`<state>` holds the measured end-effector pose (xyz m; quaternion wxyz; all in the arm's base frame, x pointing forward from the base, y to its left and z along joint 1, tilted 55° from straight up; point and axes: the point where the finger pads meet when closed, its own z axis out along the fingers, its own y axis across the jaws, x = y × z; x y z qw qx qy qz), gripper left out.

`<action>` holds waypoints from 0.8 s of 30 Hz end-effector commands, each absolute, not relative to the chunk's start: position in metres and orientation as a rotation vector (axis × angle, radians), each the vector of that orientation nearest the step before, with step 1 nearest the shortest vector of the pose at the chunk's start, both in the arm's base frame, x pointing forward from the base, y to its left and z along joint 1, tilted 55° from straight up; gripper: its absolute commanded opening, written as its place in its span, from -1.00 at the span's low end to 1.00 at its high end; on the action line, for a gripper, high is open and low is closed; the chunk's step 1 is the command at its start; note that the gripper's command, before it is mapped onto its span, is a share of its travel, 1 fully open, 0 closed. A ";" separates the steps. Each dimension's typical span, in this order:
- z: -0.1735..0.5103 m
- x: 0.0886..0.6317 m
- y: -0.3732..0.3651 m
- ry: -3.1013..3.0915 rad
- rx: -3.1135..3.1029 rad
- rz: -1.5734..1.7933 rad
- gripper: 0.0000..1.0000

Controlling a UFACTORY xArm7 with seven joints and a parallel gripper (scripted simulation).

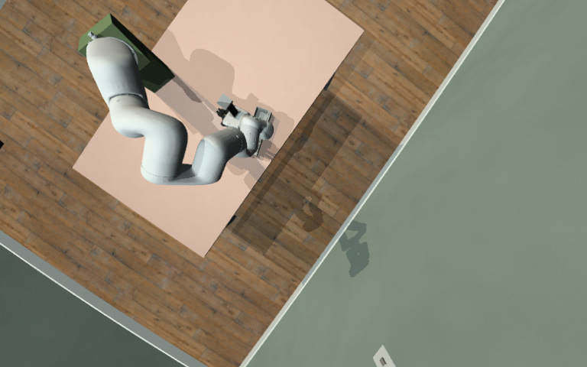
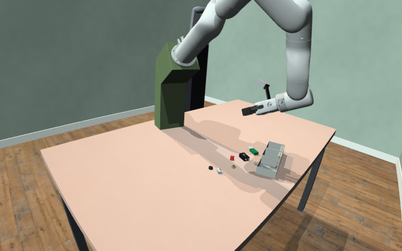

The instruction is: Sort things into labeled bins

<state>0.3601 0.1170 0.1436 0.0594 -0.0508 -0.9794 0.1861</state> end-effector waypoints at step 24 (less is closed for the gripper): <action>0.152 0.377 0.137 -3.018 -1.463 0.087 -0.85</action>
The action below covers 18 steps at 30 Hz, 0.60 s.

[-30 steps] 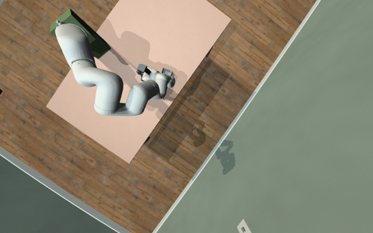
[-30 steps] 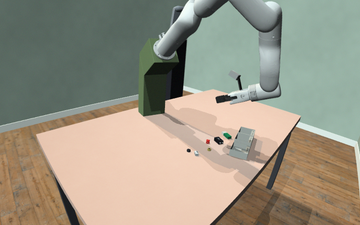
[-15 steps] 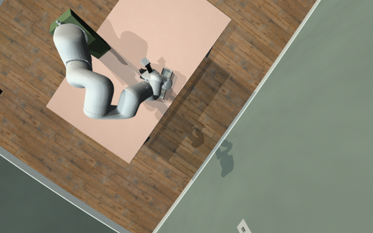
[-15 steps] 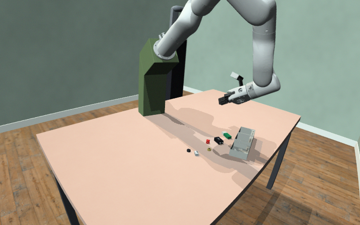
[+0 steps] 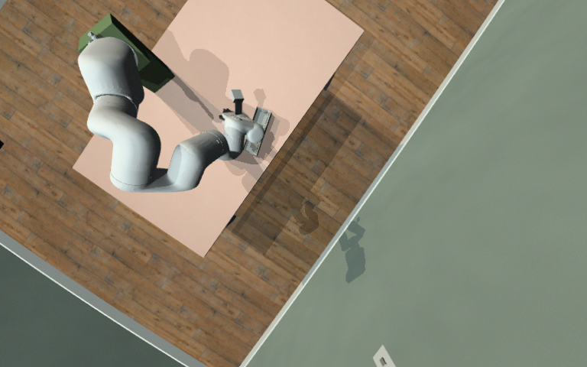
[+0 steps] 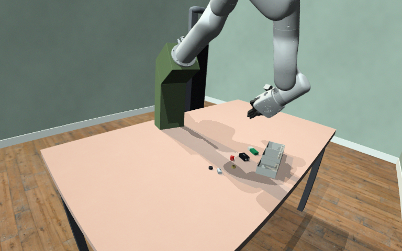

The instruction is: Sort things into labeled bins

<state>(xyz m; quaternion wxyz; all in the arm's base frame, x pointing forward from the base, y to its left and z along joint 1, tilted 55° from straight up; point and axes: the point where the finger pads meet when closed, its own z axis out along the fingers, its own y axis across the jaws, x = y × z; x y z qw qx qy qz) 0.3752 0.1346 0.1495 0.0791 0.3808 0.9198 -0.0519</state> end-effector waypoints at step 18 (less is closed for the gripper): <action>0.167 0.387 0.137 2.142 1.822 0.283 -0.85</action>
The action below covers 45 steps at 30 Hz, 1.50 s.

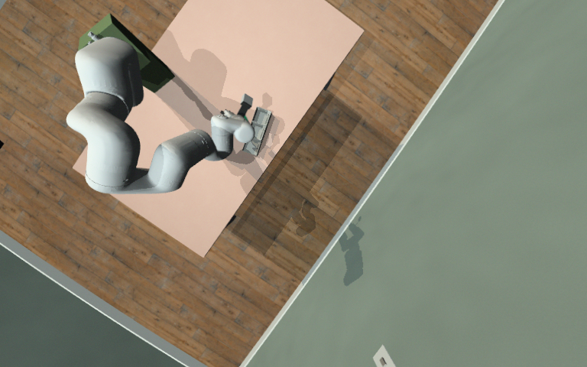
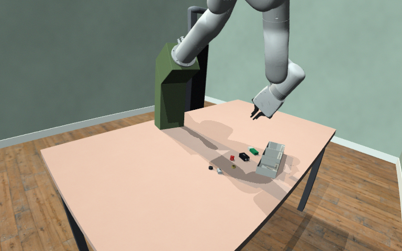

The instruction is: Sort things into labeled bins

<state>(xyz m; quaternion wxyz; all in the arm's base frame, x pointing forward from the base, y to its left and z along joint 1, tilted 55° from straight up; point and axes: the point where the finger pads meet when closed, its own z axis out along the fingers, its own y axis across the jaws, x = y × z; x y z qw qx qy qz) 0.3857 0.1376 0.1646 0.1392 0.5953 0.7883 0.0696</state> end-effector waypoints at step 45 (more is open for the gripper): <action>0.192 0.384 0.087 0.653 2.567 1.133 -0.85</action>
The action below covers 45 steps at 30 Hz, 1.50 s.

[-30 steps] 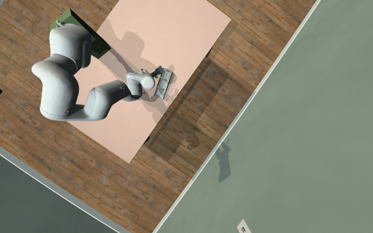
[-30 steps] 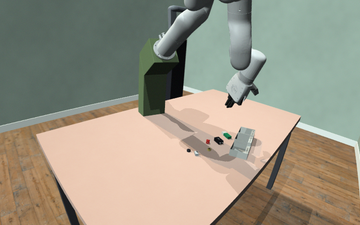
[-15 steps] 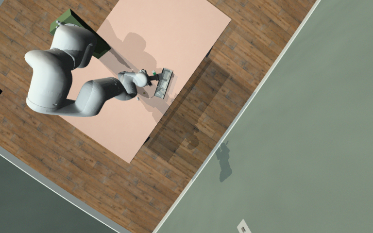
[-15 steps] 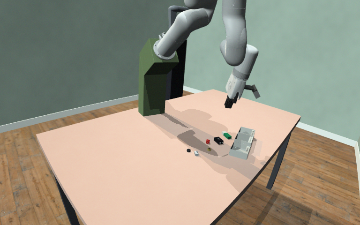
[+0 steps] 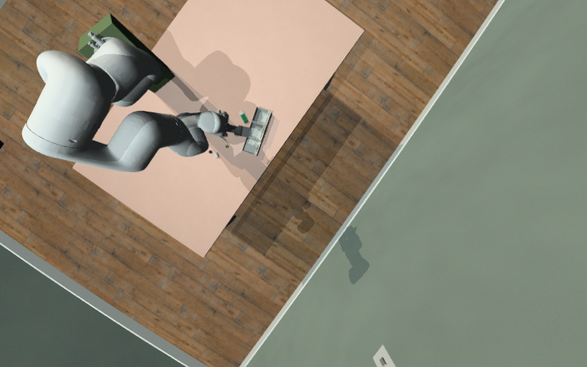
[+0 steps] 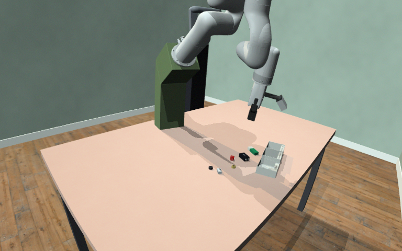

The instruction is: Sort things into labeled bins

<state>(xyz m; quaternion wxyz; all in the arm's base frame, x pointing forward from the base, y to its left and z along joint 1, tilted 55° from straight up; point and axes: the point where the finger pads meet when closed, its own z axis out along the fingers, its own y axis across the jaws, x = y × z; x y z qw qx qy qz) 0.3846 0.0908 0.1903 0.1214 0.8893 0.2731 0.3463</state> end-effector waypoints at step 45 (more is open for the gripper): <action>0.211 0.485 0.085 0.558 2.478 1.257 -0.85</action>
